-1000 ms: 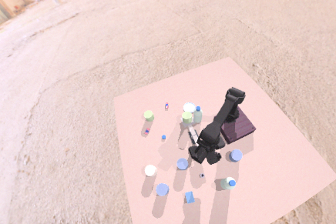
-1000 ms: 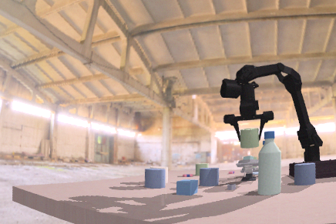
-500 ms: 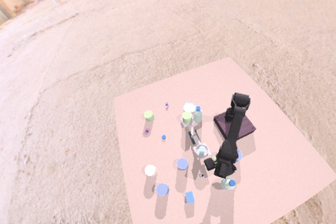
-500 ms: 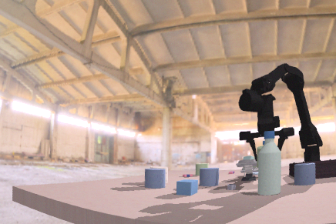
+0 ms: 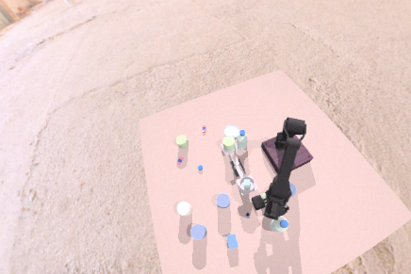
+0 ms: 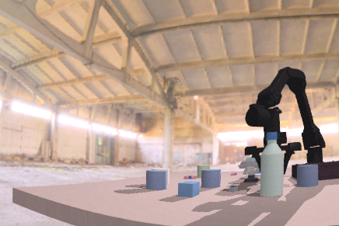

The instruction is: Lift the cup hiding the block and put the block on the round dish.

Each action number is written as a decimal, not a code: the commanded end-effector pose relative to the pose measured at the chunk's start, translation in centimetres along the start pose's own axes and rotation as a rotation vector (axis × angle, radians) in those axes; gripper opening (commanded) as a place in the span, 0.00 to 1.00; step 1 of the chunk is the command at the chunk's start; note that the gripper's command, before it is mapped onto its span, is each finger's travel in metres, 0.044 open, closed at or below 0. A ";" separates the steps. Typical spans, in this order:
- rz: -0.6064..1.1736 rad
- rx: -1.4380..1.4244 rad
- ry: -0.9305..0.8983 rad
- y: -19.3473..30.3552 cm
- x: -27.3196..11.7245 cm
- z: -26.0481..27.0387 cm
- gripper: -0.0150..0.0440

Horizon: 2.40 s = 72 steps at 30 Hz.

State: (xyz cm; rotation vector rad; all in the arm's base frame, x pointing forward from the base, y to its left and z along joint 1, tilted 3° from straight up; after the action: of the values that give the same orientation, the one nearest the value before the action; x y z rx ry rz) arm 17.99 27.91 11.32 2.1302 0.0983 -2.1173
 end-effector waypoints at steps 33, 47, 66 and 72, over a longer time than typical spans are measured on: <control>-0.011 0.004 0.008 -0.1 -2.5 -0.1 1.00; -0.023 0.141 0.021 2.8 -5.4 -2.6 0.69; -0.008 0.485 0.014 11.2 -8.9 -7.3 0.69; -0.008 0.485 0.014 11.2 -7.5 -7.3 0.69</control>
State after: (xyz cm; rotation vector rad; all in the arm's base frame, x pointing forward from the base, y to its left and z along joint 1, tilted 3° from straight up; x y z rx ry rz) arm 26.72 18.36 19.83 2.3850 -0.4434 -2.3124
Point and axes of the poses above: the point midway between the two fingers, 35 mm back from their tips, its own x axis out along the fingers, its own z axis across the jaws, y = z × x, the point moved 10 cm from there along -x, back along the fingers, and after that the axes turned 1 degree about -x, right-handed, at the moved point
